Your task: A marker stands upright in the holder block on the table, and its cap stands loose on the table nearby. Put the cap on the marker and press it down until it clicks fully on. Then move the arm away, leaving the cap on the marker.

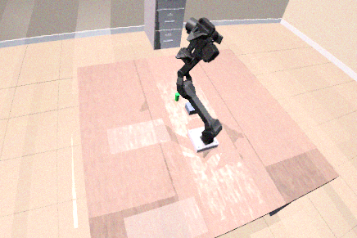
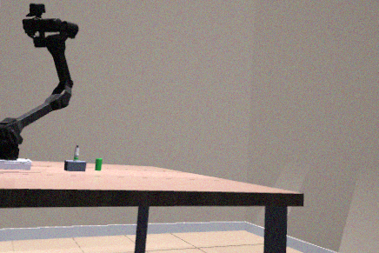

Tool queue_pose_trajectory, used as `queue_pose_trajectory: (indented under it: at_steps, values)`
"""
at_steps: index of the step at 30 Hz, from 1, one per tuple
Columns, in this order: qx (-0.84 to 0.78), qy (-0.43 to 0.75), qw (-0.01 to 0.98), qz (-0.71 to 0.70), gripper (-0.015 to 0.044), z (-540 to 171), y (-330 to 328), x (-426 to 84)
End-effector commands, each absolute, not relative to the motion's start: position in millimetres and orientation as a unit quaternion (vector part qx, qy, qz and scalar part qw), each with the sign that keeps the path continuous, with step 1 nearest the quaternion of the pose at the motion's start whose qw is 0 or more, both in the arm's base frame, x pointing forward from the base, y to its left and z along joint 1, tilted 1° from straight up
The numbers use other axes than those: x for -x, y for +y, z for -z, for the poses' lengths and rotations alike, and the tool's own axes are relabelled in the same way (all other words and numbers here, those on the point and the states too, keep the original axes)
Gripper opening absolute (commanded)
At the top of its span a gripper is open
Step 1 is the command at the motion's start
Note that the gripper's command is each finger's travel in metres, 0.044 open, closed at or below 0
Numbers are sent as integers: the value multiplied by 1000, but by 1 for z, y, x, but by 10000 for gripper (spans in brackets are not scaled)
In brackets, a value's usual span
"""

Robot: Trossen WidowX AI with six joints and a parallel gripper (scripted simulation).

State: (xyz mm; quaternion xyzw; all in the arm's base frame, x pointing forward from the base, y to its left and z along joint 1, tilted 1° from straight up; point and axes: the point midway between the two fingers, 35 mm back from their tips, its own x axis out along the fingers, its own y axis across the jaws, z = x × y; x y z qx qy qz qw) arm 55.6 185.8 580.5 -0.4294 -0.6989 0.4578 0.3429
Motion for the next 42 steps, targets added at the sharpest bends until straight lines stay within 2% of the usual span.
queue_pose_trajectory:
  at_steps: [1,6,14,20,25,33,42]
  values:
    - [428,-701,343,-455,374,-581,185,-54]
    - [396,-770,320,-385,242,-598,169,-8]
    - [305,-896,230,-227,238,-615,120,79]
    - [193,-962,180,-71,238,-619,51,137]
    - [88,-981,159,61,238,-614,-18,165]
    - [-90,-948,170,254,238,-592,-135,169]
    - [-278,-829,237,425,238,-552,-252,113]
